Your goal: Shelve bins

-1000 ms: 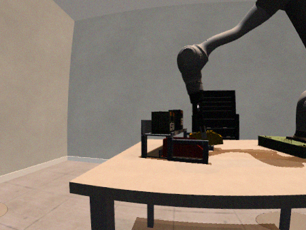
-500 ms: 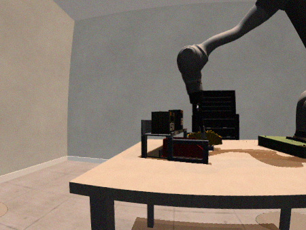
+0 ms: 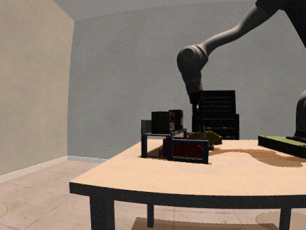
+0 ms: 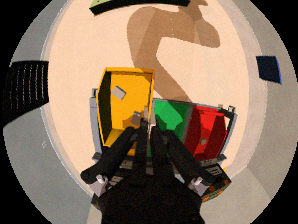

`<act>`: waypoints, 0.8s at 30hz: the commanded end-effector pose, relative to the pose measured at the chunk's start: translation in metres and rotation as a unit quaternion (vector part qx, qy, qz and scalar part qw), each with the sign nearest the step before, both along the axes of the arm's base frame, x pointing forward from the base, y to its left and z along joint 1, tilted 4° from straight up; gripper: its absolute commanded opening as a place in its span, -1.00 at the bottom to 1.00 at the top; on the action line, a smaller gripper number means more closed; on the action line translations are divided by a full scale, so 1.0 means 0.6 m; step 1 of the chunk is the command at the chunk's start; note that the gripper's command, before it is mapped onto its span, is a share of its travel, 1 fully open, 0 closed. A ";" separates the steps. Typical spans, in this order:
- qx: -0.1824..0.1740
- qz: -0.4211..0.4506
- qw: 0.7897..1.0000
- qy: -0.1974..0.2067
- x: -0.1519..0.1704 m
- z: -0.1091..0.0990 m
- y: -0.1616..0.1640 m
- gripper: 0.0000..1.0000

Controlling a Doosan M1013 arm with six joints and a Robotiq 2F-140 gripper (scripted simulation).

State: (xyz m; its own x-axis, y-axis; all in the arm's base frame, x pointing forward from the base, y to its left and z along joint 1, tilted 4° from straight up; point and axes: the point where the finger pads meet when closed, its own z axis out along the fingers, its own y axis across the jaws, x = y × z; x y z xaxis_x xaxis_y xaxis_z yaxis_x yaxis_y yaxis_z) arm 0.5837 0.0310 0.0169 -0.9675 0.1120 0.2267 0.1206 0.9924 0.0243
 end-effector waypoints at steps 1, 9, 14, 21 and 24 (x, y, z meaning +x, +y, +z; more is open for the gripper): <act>0.000 0.000 1.000 0.000 0.000 0.000 0.000 -0.80; 0.000 0.000 1.000 0.000 0.000 0.000 0.000 -0.80; 0.000 0.000 1.000 -0.001 0.002 0.000 0.000 -0.80; 0.000 0.000 1.000 -0.002 0.004 -0.001 0.000 -0.80; 0.000 0.000 1.000 -0.003 0.007 -0.001 -0.001 -0.80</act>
